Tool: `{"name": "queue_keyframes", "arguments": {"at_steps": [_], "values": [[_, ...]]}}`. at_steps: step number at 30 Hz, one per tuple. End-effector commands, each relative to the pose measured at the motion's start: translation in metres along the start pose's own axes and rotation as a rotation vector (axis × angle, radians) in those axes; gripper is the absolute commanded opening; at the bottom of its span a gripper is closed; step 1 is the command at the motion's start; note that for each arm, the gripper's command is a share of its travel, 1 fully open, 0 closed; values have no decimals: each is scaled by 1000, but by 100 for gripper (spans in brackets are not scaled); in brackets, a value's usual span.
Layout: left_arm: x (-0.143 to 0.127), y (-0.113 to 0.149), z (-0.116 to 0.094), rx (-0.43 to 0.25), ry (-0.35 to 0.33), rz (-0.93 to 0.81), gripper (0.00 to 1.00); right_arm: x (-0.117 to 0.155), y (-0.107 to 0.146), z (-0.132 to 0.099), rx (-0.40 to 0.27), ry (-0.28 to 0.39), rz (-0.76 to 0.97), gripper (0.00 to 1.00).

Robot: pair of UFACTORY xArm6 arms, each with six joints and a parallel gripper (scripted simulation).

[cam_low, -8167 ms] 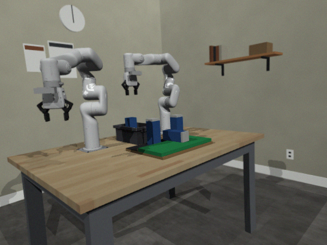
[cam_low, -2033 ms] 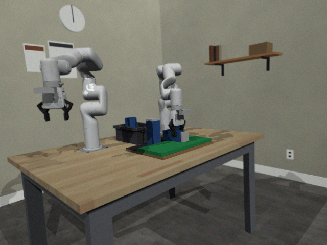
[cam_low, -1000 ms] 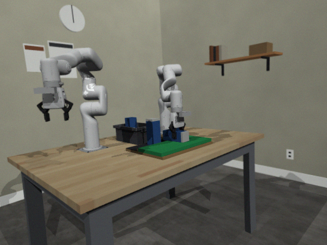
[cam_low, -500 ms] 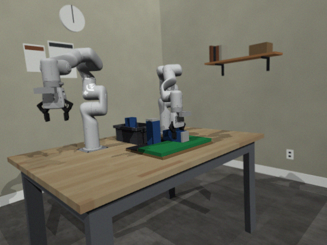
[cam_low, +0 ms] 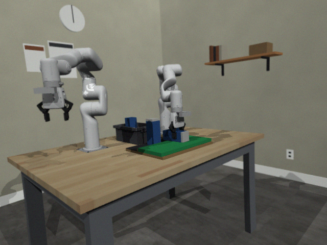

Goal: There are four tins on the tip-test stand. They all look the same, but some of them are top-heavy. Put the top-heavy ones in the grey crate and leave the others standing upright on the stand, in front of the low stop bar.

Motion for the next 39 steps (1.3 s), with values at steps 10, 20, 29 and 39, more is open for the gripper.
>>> {"name": "queue_keyframes", "arguments": {"at_steps": [10, 20, 29, 39], "values": [[1, -1, -11, 3, 4, 0, 0, 0, -1, -2, 4, 1, 0, 100], [1, 0, -14, 3, 4, 0, 0, 0, -1, -2, 4, 1, 0, 100], [1, 0, -14, 3, 4, 0, 0, 0, -1, -2, 4, 1, 0, 100], [2, -10, -14, 3, 4, 9, 0, 0, -1, -2, 4, 1, 0, 100]]}}
Point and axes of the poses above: on each arm, the point where the finger pads meet when closed, its own z axis out along the fingers, its own x axis across the jaws, y = z × x, the point moved 6 cm from there along -z, back along the fingers, and after that the axes turned 11 degrees about -z, right-handed, at the moved point
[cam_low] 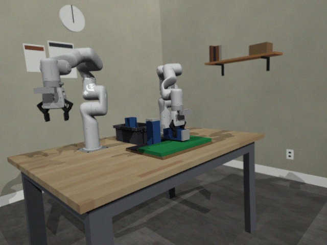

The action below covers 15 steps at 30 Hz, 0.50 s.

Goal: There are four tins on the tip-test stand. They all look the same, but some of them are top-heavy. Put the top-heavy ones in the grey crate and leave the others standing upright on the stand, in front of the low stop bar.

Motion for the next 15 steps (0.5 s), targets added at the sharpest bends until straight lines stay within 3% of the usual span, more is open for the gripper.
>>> {"name": "queue_keyframes", "arguments": {"at_steps": [1, 15], "values": [[2, -7, -2, 4, 4, 7, 0, 0, -1, -2, 4, 1, 0, 100], [5, -26, -3, 4, 5, 28, 0, 0, -1, -2, 4, 1, 0, 100]]}}
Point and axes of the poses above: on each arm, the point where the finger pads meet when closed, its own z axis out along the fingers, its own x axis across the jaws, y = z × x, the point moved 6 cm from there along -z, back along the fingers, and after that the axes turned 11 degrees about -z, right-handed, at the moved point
